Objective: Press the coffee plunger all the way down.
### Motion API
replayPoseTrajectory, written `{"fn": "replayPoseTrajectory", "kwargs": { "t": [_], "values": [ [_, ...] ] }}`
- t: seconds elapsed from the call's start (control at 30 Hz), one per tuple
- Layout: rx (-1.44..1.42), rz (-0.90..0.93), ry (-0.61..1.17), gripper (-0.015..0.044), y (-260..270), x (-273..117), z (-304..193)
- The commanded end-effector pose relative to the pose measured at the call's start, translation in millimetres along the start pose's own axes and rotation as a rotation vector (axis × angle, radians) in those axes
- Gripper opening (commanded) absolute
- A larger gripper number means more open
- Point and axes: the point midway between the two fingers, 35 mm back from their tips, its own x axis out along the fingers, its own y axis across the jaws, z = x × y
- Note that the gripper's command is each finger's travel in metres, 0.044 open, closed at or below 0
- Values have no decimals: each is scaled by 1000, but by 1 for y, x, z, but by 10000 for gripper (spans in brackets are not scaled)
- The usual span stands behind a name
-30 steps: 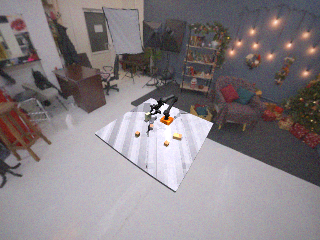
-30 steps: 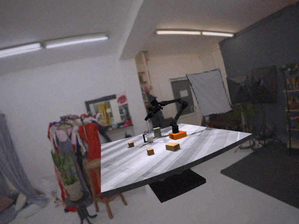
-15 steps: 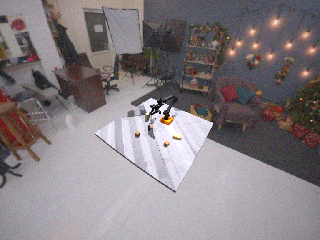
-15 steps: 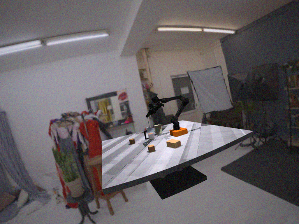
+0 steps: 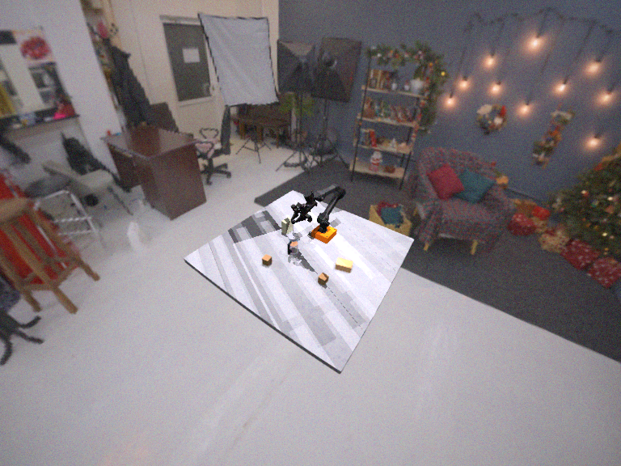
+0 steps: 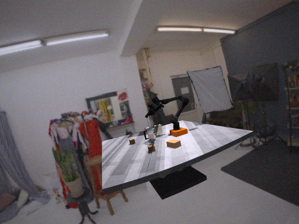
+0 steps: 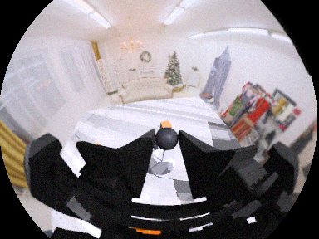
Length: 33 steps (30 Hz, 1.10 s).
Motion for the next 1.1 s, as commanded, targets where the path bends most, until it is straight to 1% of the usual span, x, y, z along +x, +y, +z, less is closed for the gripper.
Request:
{"fn": "replayPoseTrajectory", "kwargs": {
  "t": [0.0,1.07],
  "values": [
    [-4,2,49,130,0,10,-22],
    [-4,2,48,130,0,40,-65]
  ]
}}
